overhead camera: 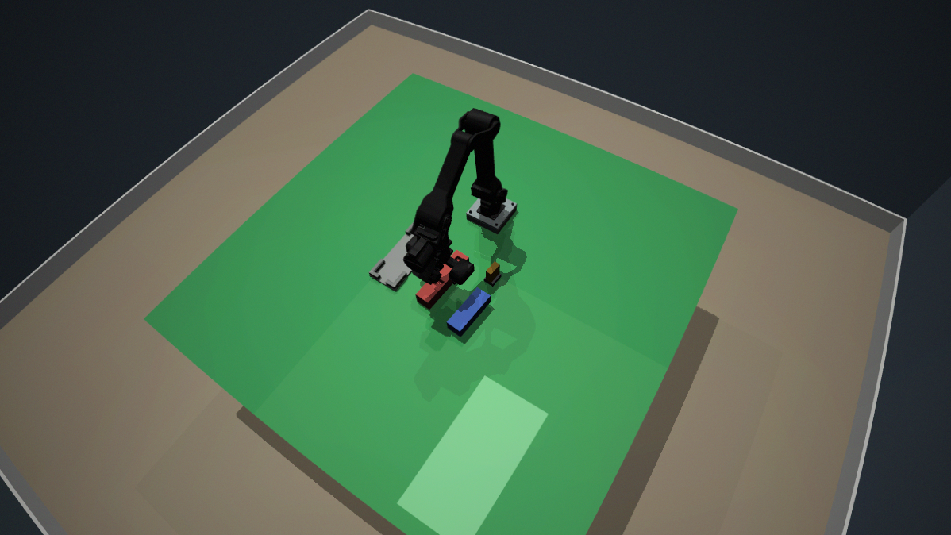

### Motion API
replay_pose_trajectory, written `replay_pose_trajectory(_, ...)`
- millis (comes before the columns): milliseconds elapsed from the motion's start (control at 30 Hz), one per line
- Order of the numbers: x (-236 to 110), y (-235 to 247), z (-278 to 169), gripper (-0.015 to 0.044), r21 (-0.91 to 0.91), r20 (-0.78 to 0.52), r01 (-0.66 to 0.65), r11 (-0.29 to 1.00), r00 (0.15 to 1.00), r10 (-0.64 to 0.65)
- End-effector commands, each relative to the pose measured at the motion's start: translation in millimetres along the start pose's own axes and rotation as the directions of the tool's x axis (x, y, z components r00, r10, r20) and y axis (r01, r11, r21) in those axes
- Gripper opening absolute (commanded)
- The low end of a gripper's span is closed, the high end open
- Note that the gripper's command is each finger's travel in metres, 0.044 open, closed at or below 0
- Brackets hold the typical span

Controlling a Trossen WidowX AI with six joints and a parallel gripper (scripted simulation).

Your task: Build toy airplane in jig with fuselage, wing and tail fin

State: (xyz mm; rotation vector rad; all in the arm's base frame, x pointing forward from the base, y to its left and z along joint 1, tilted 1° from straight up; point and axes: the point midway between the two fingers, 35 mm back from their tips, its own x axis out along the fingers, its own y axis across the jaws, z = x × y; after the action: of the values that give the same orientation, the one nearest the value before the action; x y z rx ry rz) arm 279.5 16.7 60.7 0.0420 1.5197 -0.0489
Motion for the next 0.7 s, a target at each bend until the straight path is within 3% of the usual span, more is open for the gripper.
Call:
replay_pose_trajectory(0, 7.4, 0.7, -1.0, 0.0440, 0.004, -0.005, -0.005, 1.000, 1.000, 0.005)
replay_pose_trajectory(667, 36.8, 0.7, -2.4, 0.0440, 0.004, -0.005, -0.005, 1.000, 1.000, 0.005)
